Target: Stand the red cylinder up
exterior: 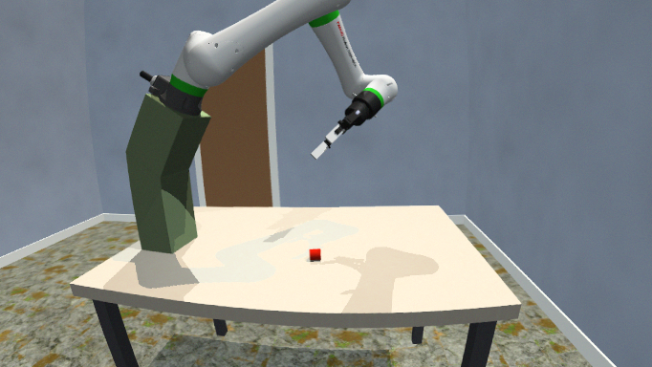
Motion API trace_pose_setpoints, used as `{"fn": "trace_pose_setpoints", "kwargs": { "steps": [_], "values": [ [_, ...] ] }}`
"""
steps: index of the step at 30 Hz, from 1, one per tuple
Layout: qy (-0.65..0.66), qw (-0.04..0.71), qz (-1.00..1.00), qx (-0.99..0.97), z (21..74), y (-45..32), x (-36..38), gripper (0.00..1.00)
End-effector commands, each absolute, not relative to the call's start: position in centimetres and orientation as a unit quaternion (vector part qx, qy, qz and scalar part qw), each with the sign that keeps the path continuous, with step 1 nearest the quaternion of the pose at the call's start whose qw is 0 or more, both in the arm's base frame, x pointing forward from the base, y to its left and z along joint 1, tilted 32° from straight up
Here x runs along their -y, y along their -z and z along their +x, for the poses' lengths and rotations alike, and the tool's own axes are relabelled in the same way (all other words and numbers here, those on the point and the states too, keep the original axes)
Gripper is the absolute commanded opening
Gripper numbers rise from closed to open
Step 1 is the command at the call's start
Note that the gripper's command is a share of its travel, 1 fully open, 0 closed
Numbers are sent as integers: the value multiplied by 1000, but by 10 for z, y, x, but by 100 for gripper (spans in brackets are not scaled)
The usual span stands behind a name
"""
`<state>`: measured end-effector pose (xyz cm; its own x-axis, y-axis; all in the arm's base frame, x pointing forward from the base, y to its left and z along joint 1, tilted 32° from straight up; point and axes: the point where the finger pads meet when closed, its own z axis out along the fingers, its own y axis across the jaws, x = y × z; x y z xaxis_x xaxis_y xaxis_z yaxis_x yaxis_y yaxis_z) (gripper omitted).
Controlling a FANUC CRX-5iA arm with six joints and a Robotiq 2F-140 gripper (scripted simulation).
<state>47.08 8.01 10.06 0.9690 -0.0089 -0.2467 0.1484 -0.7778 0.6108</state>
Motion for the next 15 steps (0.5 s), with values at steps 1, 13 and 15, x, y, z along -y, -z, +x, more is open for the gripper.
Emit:
{"fn": "trace_pose_setpoints", "kwargs": {
  "steps": [1, 13, 15],
  "values": [
    [122, 275, 953, -26, 476, -119, -68, 100],
    [0, 0, 1000, 0, 499, -259, -6, 100],
    [0, 0, 1000, 0, 499, -259, -6, 100]
  ]
}}
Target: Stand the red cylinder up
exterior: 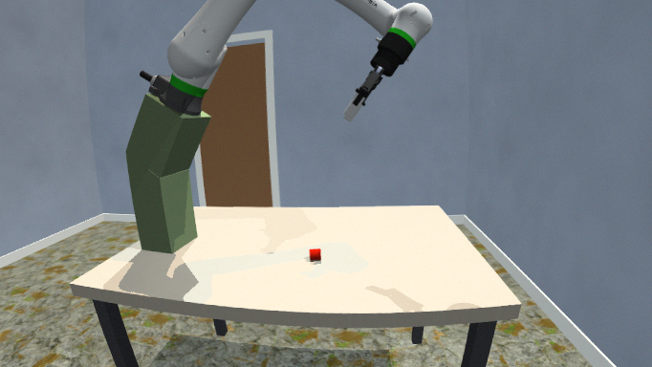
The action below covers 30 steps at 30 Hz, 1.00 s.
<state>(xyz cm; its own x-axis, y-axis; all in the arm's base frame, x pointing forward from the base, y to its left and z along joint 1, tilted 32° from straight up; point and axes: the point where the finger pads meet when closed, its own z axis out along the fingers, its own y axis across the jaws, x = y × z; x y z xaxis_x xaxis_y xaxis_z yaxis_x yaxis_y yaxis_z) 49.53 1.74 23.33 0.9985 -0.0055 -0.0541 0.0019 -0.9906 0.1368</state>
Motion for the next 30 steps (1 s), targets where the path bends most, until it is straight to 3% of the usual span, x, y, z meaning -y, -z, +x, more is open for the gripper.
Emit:
{"fn": "trace_pose_setpoints", "kwargs": {
  "steps": [1, 13, 17, 19, 30],
  "values": [
    [-5, 0, 1000, -2, 518, -278, -3, 100],
    [-32, 3, 999, -9, 614, -302, -21, 100],
    [-32, 3, 999, -9, 614, -302, -21, 100],
    [-44, 4, 999, -12, 652, -306, -28, 100],
    [-69, 7, 997, -18, 724, -304, -39, 100]
  ]
}}
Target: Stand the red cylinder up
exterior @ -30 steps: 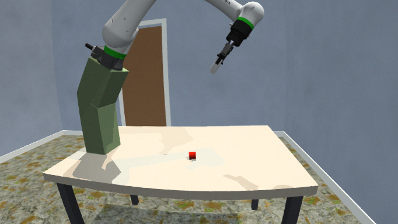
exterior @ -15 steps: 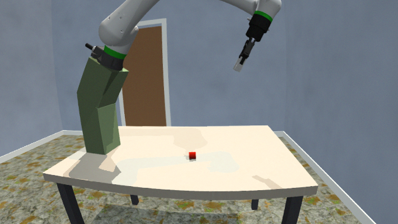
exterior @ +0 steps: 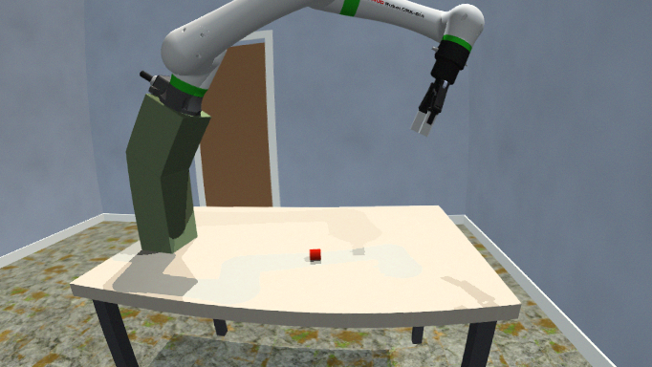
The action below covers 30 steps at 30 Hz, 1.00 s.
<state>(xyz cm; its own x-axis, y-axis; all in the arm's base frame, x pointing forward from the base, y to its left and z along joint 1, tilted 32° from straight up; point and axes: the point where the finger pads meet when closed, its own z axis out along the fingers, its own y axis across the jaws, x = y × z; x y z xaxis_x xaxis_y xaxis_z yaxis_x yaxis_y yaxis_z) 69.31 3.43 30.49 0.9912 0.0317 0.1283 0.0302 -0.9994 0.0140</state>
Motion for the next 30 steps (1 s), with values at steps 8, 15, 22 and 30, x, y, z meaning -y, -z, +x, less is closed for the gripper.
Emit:
{"fn": "trace_pose_setpoints", "kwargs": {
  "steps": [8, 15, 22, 30],
  "values": [
    [-82, 8, 996, -20, 756, -297, -43, 100],
    [-95, 10, 995, -22, 783, -286, -46, 100],
    [-108, 11, 994, -24, 806, -271, -48, 100],
    [-115, 12, 993, -24, 815, -262, -48, 100]
  ]
}}
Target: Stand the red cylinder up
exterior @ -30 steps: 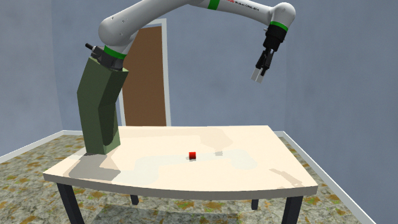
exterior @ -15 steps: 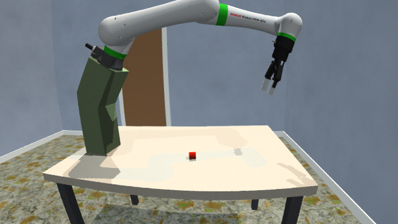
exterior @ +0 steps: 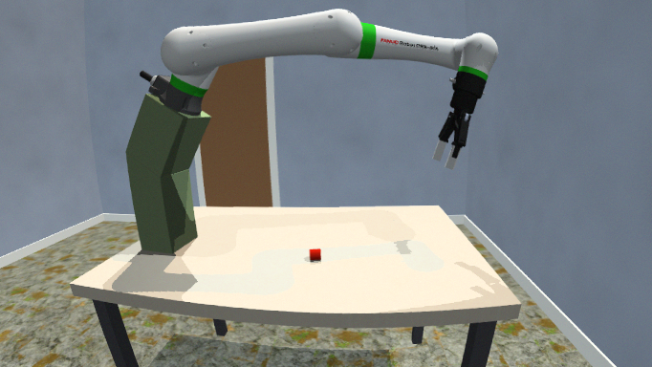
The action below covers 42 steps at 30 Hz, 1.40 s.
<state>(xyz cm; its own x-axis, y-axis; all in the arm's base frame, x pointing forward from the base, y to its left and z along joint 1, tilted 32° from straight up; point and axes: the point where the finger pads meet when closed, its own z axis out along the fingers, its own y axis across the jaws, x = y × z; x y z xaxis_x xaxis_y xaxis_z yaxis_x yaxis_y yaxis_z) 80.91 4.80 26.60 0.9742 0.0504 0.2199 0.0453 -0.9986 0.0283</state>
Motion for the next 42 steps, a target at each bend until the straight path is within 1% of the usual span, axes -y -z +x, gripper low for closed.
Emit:
{"fn": "trace_pose_setpoints", "kwargs": {
  "steps": [1, 9, 11, 29, 31, 42],
  "values": [
    [-115, 12, 993, -24, 815, -262, -48, 100],
    [-115, 12, 993, -24, 815, -262, -48, 100],
    [-128, 13, 991, -26, 829, -243, -48, 100],
    [-128, 13, 991, -26, 829, -243, -48, 100],
    [-141, 14, 990, -26, 837, -221, -46, 100],
    [-141, 14, 990, -26, 837, -221, -46, 100]
  ]
}}
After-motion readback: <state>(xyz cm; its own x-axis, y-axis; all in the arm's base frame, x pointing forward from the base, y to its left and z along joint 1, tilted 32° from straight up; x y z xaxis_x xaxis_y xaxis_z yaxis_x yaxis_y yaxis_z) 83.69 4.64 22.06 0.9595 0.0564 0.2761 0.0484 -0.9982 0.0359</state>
